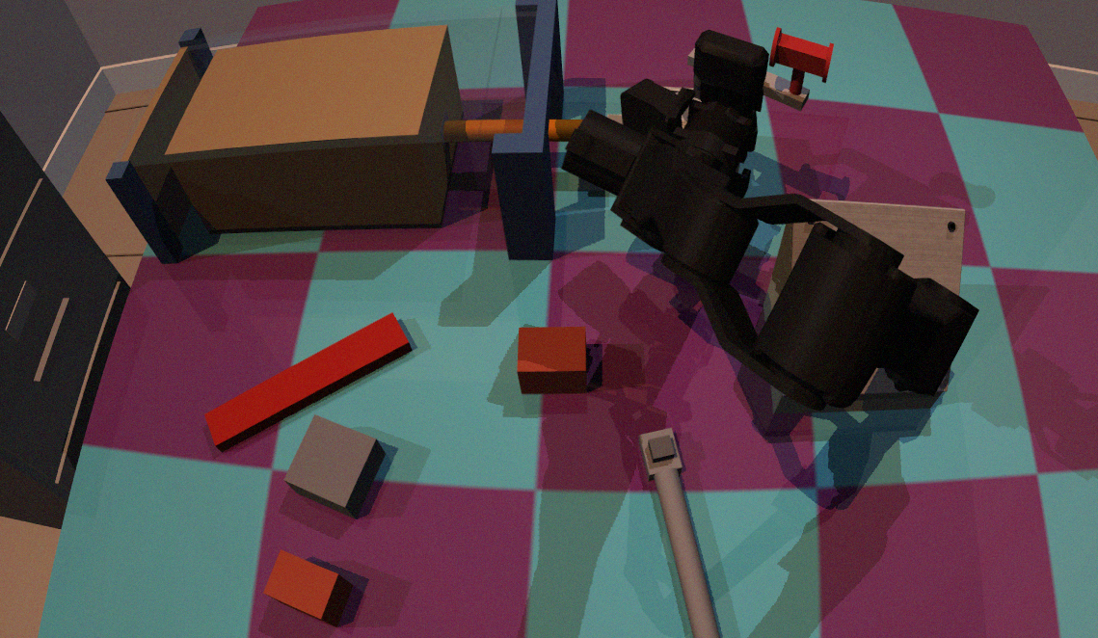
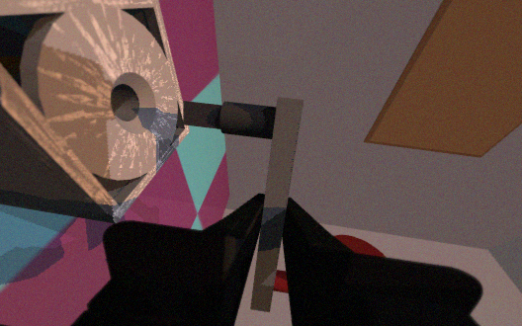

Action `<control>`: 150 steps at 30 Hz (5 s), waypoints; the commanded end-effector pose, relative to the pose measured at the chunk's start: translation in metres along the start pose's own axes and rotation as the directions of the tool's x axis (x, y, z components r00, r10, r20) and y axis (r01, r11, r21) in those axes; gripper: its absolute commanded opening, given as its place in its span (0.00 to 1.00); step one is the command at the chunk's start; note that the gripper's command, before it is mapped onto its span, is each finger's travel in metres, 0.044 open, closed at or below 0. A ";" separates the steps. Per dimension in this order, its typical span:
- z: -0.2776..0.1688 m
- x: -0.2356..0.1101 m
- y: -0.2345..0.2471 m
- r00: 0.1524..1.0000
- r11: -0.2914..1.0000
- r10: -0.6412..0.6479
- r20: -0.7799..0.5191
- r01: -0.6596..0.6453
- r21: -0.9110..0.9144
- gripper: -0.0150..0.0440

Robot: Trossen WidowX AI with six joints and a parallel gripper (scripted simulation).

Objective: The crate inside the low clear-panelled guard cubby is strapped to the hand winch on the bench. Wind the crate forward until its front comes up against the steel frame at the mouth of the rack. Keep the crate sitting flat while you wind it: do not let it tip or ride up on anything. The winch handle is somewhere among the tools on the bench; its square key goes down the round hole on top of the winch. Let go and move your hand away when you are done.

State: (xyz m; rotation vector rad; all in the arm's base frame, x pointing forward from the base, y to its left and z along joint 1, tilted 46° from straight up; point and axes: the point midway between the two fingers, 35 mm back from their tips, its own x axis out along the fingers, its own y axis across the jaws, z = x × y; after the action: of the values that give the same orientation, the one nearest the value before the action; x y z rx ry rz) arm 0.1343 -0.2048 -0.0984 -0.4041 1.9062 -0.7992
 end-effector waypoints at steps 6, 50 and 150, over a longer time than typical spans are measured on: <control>-0.001 0.001 0.009 1.000 1.000 -0.014 -0.003 0.014 0.007 0.25; 0.004 -0.006 0.032 1.000 1.000 -0.011 -0.014 0.011 0.006 0.25; 0.001 -0.005 0.046 1.000 1.000 0.000 -0.026 -0.001 -0.007 0.66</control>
State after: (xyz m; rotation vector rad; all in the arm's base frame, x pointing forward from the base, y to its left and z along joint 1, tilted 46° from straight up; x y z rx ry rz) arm 0.1399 -0.1699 -0.1256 -0.4108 1.9354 -0.8074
